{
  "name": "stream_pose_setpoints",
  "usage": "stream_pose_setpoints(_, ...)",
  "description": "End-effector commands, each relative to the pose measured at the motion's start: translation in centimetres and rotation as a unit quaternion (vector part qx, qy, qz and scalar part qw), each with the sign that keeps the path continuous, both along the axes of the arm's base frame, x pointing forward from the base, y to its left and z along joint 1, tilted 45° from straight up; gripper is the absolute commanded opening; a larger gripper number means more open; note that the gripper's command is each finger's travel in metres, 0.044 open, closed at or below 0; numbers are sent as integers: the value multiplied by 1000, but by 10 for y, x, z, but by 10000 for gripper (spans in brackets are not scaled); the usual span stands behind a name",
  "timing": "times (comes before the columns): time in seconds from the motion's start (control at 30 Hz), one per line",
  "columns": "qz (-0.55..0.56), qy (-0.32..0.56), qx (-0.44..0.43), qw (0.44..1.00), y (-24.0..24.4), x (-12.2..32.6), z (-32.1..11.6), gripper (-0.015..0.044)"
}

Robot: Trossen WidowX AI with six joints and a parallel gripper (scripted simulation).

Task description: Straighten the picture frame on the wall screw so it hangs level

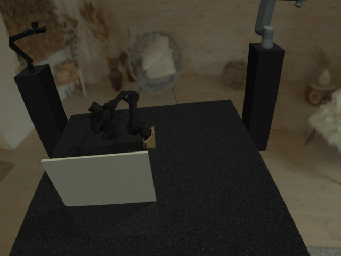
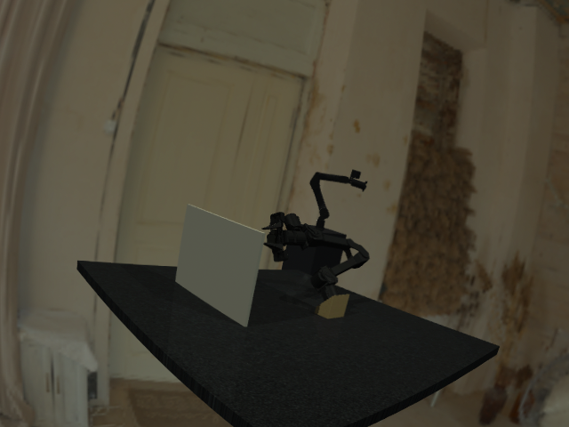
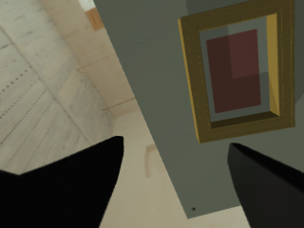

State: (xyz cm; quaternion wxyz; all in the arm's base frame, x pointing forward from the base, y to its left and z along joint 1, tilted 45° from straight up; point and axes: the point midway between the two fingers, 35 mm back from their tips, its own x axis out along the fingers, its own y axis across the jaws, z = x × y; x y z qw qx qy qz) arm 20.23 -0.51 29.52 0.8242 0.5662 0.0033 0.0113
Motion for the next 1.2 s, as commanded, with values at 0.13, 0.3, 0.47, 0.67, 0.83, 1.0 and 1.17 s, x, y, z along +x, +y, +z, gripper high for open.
stream_pose_setpoints(0.13, 2, 0, 2, 1000, 1, -1, 0, 260)
stream_pose_setpoints(0.3, 2, 0, 2, 1000, 1, -1, 0, 260)
stream_pose_setpoints(0.47, 2, 0, 2, 1000, 1, -1, 0, 260)
stream_pose_setpoints(0.67, 0, -2, -34, 999, -4, 25, -5, 260)
stream_pose_setpoints(0.83, 1, -4, -102, 995, -9, 70, -25, 260)
stream_pose_setpoints(1.0, 1, -5, -122, 992, -10, 81, -33, 260)
stream_pose_setpoints(1.17, 1, -5, -122, 992, -10, 81, -33, 260)
